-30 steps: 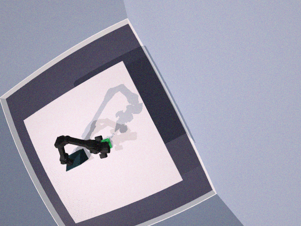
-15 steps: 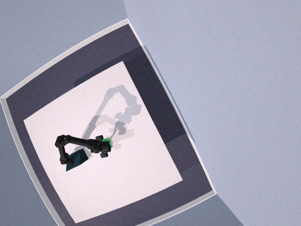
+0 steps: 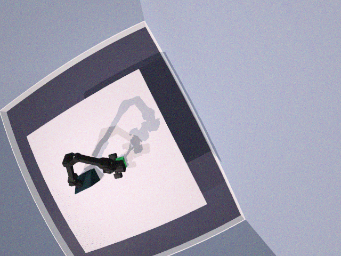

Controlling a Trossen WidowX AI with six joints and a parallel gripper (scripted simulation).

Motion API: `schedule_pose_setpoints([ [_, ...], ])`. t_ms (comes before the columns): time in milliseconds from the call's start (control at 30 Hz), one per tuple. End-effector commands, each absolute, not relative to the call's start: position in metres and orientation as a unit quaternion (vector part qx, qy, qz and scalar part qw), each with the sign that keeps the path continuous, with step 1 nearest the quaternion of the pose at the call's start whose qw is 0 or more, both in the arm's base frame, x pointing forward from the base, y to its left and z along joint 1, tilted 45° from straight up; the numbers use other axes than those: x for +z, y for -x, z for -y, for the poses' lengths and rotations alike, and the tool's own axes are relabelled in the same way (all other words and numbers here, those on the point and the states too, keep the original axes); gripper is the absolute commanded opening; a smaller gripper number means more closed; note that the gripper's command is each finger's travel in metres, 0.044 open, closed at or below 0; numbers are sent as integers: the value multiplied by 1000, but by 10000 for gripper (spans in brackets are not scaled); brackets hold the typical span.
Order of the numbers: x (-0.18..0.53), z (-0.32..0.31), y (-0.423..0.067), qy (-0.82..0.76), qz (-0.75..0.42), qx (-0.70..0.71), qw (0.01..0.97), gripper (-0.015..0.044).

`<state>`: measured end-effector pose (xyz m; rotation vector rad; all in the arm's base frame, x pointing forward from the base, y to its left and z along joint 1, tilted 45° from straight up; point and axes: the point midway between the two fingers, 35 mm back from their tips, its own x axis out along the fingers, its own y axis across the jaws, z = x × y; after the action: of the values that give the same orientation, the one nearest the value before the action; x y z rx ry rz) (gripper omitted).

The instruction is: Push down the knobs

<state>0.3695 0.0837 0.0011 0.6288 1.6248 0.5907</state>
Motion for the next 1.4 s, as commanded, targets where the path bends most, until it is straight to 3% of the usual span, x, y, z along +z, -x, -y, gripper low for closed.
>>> schedule_pose_setpoints([
  [0,1,-85,-370,-275,-702,255,606,0],
  [1367,-5,-90,-369,-275,-702,256,606,0],
])
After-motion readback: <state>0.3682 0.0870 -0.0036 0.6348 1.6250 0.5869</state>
